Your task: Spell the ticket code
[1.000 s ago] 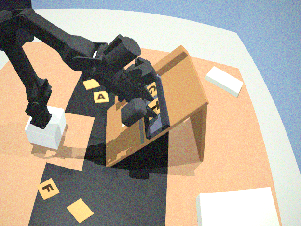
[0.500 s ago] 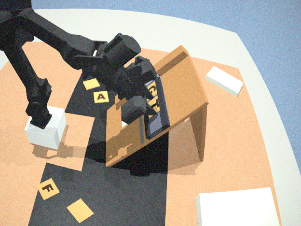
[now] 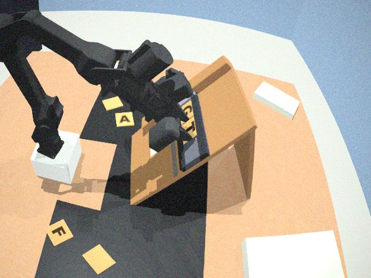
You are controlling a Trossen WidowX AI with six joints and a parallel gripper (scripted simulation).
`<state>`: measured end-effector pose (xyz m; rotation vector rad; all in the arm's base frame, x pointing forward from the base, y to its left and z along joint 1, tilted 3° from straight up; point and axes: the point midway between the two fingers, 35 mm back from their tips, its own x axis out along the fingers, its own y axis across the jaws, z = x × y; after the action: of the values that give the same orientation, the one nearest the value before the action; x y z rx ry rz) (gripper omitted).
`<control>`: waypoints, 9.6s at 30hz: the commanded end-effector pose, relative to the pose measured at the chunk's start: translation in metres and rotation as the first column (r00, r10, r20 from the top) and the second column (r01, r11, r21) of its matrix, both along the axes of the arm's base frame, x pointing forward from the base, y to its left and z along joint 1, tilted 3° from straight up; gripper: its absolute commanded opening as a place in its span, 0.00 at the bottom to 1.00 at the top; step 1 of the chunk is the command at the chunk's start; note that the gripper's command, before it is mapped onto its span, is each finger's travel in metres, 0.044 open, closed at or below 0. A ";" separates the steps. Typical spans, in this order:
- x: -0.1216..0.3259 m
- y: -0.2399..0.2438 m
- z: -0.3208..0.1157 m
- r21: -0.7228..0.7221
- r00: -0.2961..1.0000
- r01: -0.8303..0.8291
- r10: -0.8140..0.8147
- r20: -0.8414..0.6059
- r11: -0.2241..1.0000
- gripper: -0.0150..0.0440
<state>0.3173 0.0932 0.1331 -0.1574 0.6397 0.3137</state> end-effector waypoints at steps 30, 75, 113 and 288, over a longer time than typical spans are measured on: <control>-0.017 -0.005 0.013 0.003 1.000 0.007 -0.007 0.001 1.000 0.75; -0.032 -0.010 0.026 0.003 1.000 0.007 -0.007 0.000 1.000 0.75; 0.002 -0.028 0.032 -0.186 0.874 -0.009 -0.082 -0.478 0.982 0.25; -0.070 0.000 0.106 -0.108 0.977 0.006 -0.028 -0.210 0.994 0.92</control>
<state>0.2706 0.0929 0.2239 -0.2498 0.9865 0.2774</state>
